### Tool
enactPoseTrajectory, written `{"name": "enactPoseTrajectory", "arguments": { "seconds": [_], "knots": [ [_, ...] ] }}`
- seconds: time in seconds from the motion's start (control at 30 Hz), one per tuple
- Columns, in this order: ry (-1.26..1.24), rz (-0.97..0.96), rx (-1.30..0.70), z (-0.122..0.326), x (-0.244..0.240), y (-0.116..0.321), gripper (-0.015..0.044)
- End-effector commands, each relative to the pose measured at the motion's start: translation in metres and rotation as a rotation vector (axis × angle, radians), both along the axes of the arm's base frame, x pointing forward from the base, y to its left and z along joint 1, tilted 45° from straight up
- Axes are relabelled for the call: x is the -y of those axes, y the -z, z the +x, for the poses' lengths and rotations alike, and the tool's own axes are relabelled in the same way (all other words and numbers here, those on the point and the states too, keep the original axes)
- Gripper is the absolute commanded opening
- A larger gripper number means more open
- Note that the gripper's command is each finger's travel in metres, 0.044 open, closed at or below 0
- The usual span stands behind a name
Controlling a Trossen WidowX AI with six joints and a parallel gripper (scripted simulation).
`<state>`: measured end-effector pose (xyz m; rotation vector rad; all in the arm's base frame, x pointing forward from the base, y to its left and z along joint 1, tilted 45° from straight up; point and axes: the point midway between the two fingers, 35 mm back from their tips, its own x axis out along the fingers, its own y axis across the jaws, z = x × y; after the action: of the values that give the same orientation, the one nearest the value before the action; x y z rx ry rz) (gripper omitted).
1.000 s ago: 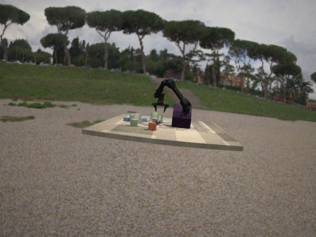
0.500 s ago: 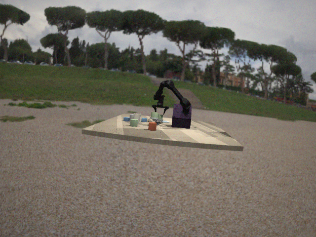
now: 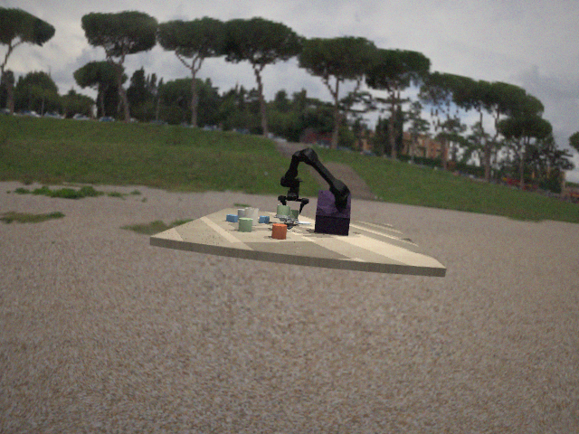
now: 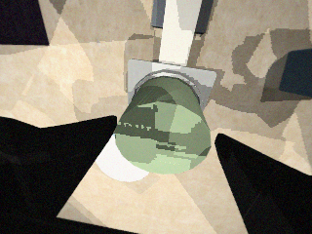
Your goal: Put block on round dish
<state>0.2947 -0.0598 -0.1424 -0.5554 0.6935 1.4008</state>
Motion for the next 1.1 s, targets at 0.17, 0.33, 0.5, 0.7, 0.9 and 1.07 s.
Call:
{"name": "enactPoseTrajectory", "arguments": {
  "seconds": [0.17,0.33,0.5,0.7,0.9,1.07],
  "knots": [
    [-0.003,0.007,-0.005,-0.001,-0.013,0.010,0.0440],
    [-0.003,0.008,-0.005,-0.002,-0.018,0.015,0.0440],
    [-0.003,0.008,-0.005,-0.002,-0.019,0.016,0.0361],
    [-0.003,0.008,-0.005,-0.002,-0.019,0.016,0.0321],
    [-0.003,0.008,-0.005,-0.002,-0.017,0.015,0.0183],
    [-0.002,0.007,-0.005,-0.001,-0.013,0.011,0.0052]
  ]
}}
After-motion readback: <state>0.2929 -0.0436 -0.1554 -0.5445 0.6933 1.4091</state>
